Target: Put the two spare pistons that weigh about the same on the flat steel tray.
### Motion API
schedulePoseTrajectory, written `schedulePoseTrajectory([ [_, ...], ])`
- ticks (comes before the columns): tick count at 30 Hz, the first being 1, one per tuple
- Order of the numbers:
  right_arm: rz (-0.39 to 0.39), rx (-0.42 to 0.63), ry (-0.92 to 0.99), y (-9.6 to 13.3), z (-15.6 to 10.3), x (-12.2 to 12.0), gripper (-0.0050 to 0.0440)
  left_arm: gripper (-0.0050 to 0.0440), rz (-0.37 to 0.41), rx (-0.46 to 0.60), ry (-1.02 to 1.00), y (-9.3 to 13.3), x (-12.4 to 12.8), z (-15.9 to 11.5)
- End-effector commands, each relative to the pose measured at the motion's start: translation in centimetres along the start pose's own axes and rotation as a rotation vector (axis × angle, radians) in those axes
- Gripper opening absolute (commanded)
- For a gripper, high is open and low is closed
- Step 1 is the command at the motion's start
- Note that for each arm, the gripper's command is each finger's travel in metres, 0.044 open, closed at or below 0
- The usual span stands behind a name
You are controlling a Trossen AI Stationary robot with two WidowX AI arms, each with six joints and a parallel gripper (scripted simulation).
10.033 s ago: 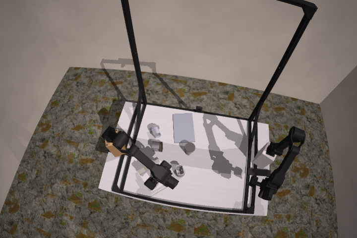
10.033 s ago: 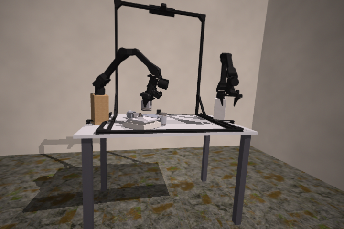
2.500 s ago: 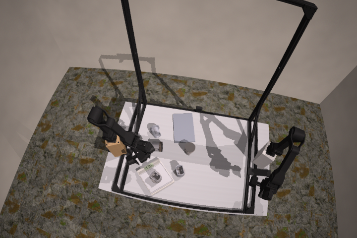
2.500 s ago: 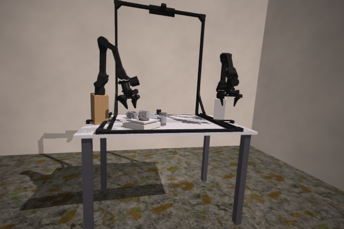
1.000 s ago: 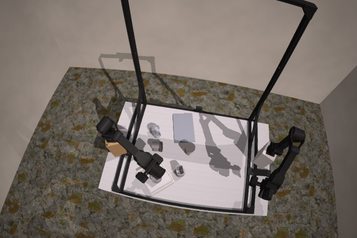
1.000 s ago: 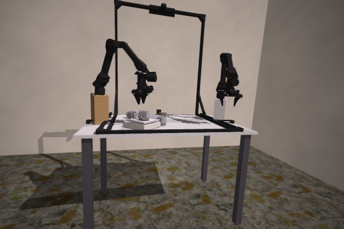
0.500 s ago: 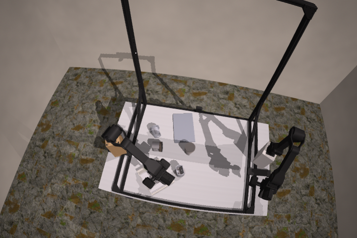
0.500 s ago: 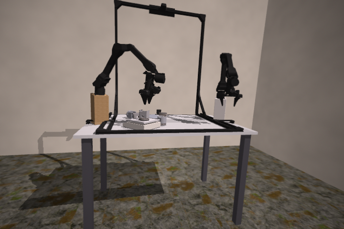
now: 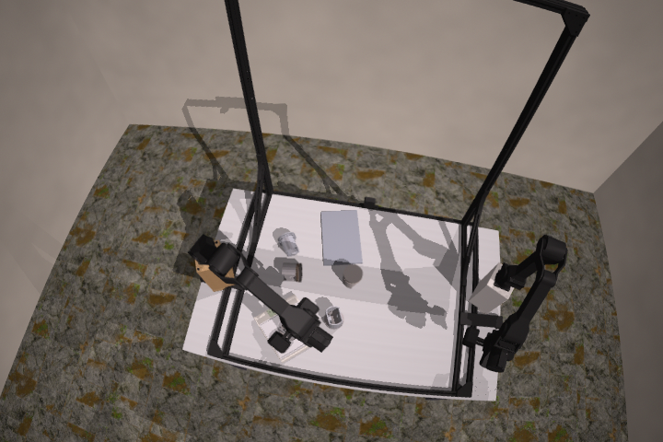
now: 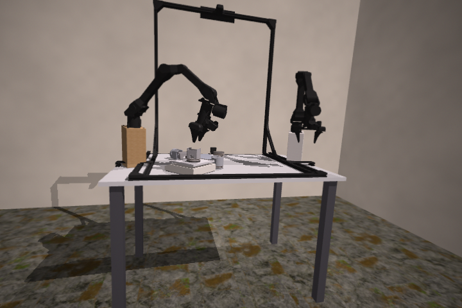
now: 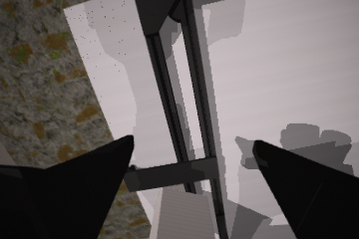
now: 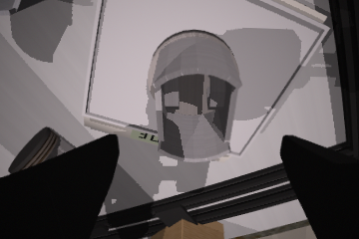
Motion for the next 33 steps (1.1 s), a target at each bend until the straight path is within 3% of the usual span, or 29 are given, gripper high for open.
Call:
schedulePoseTrajectory([
  [1,0.006,0.010,-0.004,-1.0,0.3,0.0,0.0378,0.0440,-0.002,0.002,-0.004,0.0,0.0,0.0],
  [33,0.007,0.011,-0.006,-5.3,0.4,0.0,0.0378,0.0440,-0.002,0.002,-0.004,0.0,0.0,0.0],
])
Point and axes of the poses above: on each arm, the point midway between the two fingers, 35 mm back from their tips, its own y axis back along the fingers, its own x axis across the jaws, z = x × y, the point moved 5 cm from there along y, back along the fingers, and after that the axes turned 13 degrees about y, right-handed, at the moved point
